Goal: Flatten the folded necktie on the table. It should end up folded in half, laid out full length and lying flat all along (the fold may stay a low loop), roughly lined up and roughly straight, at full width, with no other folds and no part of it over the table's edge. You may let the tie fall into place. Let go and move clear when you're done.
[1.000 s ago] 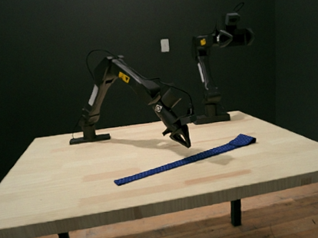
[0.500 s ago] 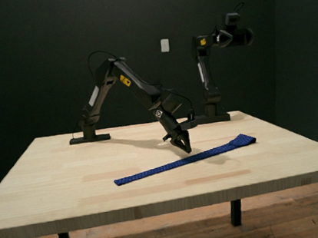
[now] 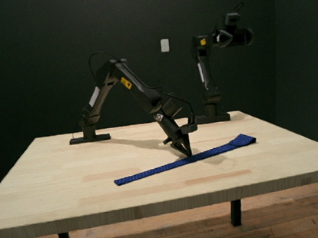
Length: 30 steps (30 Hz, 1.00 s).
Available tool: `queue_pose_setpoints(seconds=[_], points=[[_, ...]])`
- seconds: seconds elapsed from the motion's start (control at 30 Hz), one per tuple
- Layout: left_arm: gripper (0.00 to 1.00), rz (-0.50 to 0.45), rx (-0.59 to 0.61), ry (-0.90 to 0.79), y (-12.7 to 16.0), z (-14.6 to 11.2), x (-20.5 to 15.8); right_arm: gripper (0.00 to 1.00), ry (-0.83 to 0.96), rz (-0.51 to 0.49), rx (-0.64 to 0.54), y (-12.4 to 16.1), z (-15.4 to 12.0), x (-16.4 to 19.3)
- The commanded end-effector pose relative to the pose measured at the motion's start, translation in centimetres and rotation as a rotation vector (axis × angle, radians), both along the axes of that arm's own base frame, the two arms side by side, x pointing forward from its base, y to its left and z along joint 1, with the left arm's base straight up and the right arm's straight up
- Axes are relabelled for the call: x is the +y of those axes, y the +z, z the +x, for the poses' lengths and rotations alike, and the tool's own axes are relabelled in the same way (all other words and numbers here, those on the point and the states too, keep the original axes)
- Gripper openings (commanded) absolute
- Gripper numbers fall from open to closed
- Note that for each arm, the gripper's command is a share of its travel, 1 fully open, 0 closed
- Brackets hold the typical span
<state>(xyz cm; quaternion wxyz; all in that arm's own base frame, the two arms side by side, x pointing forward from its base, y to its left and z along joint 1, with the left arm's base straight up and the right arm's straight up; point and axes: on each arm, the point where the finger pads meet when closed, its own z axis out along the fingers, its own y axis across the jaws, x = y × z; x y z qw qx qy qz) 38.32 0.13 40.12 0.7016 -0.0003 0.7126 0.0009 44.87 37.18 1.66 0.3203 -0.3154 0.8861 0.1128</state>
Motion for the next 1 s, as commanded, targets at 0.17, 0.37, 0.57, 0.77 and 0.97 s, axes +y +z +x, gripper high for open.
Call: queue_pose_setpoints(seconds=[0.17,0.37,0.57,0.77,0.97], points=[[1.0,0.0,0.0,0.0,0.0,0.0,0.0,0.04,0.005,0.005,-0.003,-0.33,0.04,0.01],[1.0,0.0,0.0,0.0,0.0,0.0,0.0,0.04,0.005,0.005,-0.003,-0.33,0.04,0.01],[1.0,0.0,0.0,0.0,0.0,0.0,0.0,0.04,0.005,0.005,-0.003,-0.33,0.04,0.01],[1.0,0.0,0.0,0.0,0.0,0.0,0.0,0.04,0.005,0.005,-0.003,-0.4,0.04,0.01],[1.0,0.0,0.0,0.0,0.0,0.0,0.0,0.04,0.005,0.005,-0.003,-0.63,0.04,0.01]])
